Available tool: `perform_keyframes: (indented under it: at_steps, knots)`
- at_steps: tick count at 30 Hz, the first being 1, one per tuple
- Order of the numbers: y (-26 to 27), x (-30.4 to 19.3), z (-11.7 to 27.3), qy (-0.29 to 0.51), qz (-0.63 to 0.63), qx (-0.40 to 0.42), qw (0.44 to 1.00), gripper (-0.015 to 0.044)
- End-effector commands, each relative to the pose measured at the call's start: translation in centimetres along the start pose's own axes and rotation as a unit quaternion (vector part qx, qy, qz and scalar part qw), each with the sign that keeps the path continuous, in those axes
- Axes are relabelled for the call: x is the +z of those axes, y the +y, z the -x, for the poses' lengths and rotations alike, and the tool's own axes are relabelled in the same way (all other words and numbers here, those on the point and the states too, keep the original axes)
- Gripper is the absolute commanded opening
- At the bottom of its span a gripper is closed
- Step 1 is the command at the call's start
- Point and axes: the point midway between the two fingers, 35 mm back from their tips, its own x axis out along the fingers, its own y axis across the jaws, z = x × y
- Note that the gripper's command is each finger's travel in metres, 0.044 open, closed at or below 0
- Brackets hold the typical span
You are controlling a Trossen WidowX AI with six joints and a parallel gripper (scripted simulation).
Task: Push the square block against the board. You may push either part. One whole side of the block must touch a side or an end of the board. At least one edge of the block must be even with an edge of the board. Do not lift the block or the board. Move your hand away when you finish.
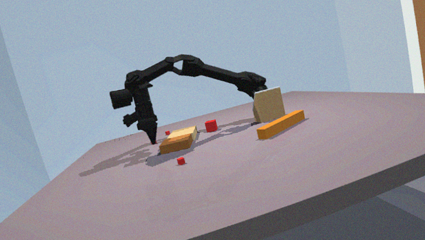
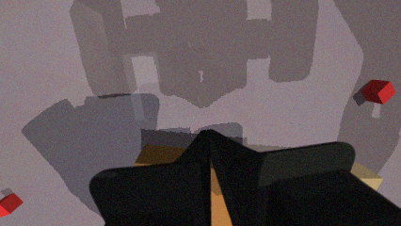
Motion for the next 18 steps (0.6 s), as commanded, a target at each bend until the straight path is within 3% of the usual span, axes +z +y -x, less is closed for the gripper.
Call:
perform_keyframes:
  at_steps: [1,18]
  knots:
    - [-0.4,-0.3,-2.4,0.007,0.0,-0.004,1.0,0.0]
    - [-0.3,-2.1,-2.4,0.007,0.0,-0.004,1.0,0.0]
